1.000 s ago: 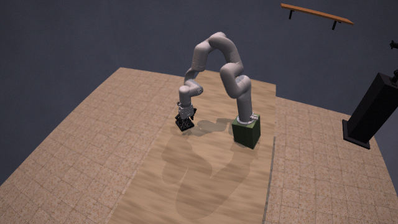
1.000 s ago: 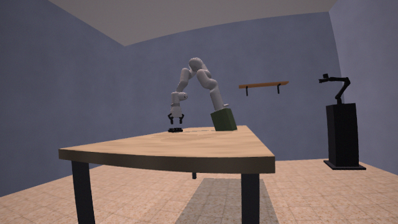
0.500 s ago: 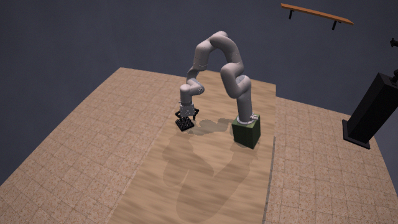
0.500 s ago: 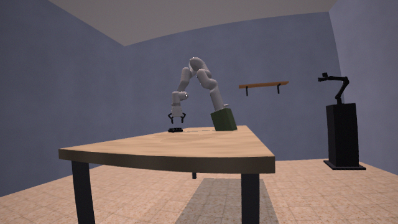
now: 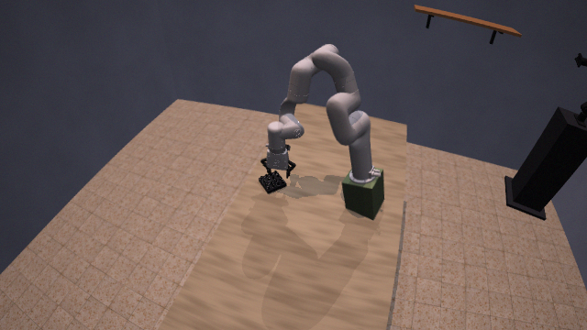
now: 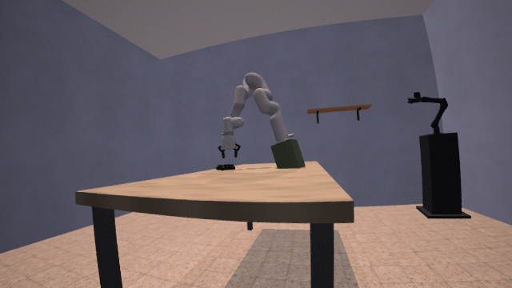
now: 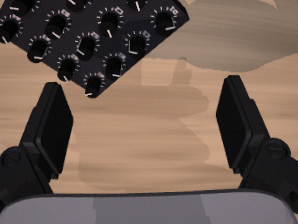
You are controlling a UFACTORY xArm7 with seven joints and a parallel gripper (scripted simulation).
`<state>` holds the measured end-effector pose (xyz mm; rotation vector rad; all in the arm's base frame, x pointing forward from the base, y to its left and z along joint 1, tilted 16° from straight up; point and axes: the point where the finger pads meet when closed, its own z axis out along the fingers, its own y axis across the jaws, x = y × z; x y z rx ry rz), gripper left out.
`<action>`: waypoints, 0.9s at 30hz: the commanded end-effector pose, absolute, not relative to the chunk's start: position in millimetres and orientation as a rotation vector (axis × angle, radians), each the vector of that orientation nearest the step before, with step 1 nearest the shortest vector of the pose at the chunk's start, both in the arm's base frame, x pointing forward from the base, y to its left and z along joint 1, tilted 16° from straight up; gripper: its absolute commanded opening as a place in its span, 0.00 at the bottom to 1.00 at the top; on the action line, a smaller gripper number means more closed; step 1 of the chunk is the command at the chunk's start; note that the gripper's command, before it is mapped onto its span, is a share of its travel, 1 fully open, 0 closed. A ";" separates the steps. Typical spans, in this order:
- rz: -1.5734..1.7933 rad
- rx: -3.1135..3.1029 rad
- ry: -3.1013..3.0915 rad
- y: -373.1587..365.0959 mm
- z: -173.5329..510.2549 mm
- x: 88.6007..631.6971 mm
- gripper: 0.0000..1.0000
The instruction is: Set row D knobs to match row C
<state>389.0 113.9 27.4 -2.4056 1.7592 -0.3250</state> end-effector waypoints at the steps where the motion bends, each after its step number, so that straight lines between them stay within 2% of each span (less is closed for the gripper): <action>1: -0.335 -2.244 1.926 110.4 29.8 387.6 1.00; 27: -0.226 -1.509 2.481 95.7 34.8 377.2 1.00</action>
